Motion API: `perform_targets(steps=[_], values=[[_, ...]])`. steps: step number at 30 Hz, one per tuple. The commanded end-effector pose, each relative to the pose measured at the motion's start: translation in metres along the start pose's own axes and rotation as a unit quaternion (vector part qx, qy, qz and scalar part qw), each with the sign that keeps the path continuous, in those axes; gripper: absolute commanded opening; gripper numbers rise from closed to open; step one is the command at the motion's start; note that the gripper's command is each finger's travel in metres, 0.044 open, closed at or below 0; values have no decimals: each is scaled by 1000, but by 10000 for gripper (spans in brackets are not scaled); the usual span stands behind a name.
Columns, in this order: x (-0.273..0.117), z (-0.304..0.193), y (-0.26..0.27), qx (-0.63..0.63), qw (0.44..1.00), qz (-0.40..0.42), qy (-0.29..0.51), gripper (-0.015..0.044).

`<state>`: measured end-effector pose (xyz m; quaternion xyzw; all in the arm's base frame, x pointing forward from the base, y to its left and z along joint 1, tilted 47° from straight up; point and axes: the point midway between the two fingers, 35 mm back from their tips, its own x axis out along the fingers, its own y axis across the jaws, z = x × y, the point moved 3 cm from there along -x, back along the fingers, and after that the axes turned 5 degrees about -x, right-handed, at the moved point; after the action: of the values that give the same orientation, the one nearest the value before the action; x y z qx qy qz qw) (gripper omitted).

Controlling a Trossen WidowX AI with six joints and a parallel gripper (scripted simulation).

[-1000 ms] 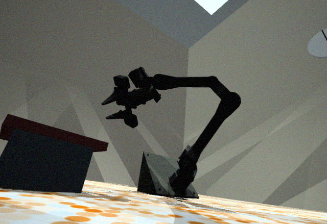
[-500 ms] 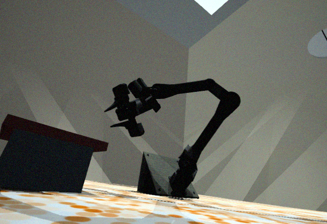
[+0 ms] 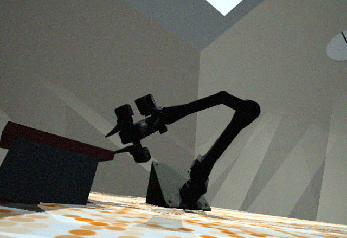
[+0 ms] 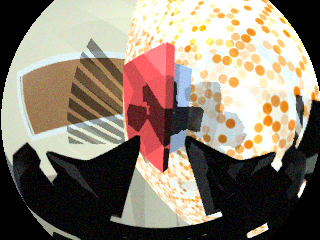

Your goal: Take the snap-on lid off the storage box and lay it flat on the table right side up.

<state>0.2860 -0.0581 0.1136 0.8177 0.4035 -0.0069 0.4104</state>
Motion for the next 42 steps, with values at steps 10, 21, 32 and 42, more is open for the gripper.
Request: perform_targets(steps=[10,21,32,42], values=[[16,2,-3,-2,1000,-2,-5,235],[33,3,-3,-3,1000,-4,-6,235],[51,3,-3,-3,1000,-3,-6,235],[67,0,-3,-2,1000,2,-3,235]])
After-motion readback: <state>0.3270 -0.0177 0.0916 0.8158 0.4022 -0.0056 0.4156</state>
